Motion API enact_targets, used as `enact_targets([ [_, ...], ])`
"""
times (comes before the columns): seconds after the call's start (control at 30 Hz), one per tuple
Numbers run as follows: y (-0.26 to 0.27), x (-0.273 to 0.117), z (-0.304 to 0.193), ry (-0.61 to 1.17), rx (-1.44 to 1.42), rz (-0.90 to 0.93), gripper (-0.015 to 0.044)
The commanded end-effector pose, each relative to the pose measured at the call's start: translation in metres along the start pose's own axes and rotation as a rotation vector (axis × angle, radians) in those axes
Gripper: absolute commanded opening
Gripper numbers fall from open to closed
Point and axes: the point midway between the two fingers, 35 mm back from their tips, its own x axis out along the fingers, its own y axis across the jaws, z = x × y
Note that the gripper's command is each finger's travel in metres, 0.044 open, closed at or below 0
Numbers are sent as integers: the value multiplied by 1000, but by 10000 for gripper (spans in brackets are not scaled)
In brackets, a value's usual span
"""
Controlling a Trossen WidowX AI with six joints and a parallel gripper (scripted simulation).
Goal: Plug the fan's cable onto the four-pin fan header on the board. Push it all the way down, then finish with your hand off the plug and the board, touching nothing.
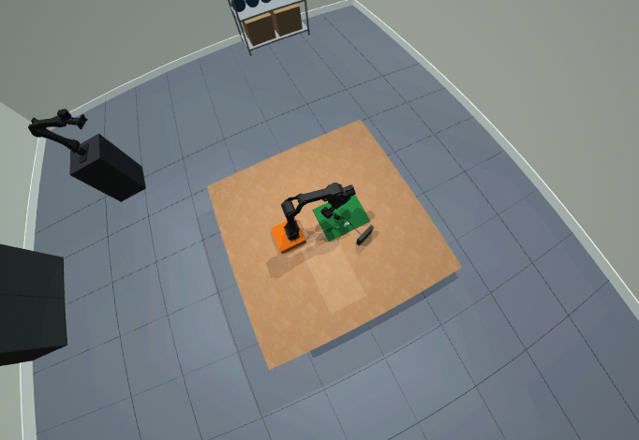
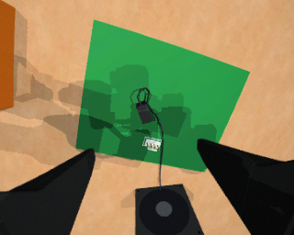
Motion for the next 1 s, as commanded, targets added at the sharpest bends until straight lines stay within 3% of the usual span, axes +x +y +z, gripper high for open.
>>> enact_targets([
  [0.0,-5,-8,-9,-7,-302,-21,440],
  [0.3,-6,-6,-9,-7,-302,-21,440],
  [0.63,-7,90,-8,-7,-302,-20,440],
  [0.97,-8,99,-8,-7,-302,-20,440],
])
